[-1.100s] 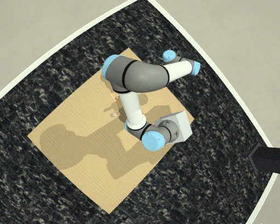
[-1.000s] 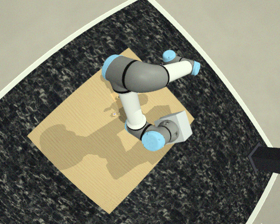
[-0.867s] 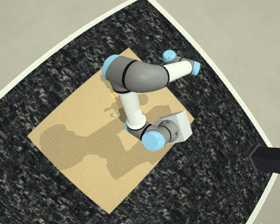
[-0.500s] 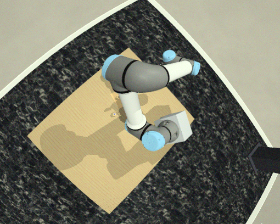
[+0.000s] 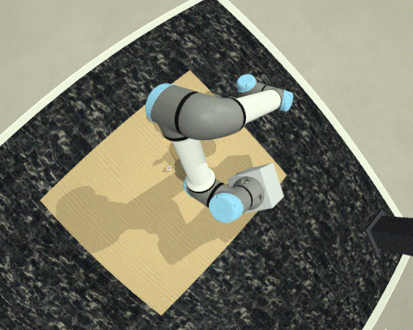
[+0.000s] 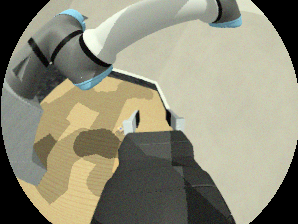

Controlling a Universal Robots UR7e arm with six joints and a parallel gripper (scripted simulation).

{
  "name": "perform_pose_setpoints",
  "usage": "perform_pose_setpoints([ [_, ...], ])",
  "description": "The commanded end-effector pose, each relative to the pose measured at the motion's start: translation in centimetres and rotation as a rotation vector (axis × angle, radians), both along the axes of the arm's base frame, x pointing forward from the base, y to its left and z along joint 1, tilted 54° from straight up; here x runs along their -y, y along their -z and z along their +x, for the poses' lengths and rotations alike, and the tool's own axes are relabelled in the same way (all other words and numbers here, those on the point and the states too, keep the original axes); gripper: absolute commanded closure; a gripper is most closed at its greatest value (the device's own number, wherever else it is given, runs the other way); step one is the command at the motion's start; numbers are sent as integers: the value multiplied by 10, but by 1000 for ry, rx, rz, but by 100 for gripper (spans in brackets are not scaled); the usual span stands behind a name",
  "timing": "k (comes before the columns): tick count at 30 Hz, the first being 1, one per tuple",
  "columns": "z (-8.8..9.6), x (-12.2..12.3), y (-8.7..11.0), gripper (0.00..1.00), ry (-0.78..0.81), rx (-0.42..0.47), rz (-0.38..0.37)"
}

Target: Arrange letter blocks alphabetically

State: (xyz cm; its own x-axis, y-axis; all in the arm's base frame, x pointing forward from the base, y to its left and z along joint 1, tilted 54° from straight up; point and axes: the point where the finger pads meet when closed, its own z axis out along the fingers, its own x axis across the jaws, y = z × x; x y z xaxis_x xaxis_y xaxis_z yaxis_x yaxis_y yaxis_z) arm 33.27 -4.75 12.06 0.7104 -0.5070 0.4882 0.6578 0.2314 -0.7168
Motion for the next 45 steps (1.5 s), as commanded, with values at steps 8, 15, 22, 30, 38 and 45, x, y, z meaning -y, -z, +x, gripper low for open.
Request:
perform_pose_setpoints([
  [8,3,-45,-9,0,-94,-96,-161],
  [15,4,-76,-11,0,-137,-166,-277],
  [22,4,-105,-12,0,-160,-231,-388],
  [30,4,-141,-11,0,-161,-312,-527],
  [38,3,-170,-9,0,-136,-373,-637],
  [45,1,-198,-7,0,-88,-422,-731],
])
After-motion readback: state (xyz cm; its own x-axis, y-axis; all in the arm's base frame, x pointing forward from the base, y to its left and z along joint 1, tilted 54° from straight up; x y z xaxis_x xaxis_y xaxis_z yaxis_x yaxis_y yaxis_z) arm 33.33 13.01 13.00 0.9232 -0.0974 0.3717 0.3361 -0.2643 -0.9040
